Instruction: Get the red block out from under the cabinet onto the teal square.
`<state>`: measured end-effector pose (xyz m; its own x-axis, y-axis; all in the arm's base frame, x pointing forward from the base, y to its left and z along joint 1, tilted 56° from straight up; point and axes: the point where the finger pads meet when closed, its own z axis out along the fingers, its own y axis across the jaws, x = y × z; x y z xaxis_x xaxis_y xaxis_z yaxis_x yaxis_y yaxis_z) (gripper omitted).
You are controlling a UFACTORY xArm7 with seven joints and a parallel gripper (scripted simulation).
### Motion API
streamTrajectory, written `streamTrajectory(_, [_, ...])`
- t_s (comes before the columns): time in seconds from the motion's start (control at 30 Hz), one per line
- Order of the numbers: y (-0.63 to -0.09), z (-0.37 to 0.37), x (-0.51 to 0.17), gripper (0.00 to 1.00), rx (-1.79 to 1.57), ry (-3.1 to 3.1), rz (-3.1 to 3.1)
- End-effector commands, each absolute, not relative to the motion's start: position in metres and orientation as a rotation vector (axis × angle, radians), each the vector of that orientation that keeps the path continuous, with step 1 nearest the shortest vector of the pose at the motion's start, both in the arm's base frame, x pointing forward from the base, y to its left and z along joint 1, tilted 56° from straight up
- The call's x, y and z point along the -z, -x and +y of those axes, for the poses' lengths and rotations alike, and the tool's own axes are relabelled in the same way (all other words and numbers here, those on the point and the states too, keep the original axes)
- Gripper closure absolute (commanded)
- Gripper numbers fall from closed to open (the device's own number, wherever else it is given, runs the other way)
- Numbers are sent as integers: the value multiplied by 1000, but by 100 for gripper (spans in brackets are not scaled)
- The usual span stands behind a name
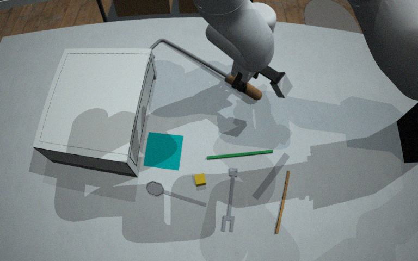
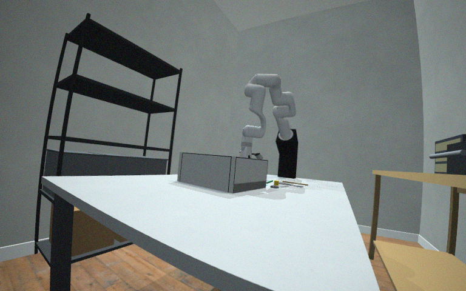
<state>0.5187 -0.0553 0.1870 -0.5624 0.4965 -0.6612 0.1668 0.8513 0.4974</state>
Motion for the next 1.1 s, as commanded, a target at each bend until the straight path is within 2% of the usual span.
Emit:
streamTrajectory(0.0, [-519, -56, -188, 42, -482, -482, 2154])
streamTrajectory(1.07, [-534, -53, -177, 42, -482, -482, 2154])
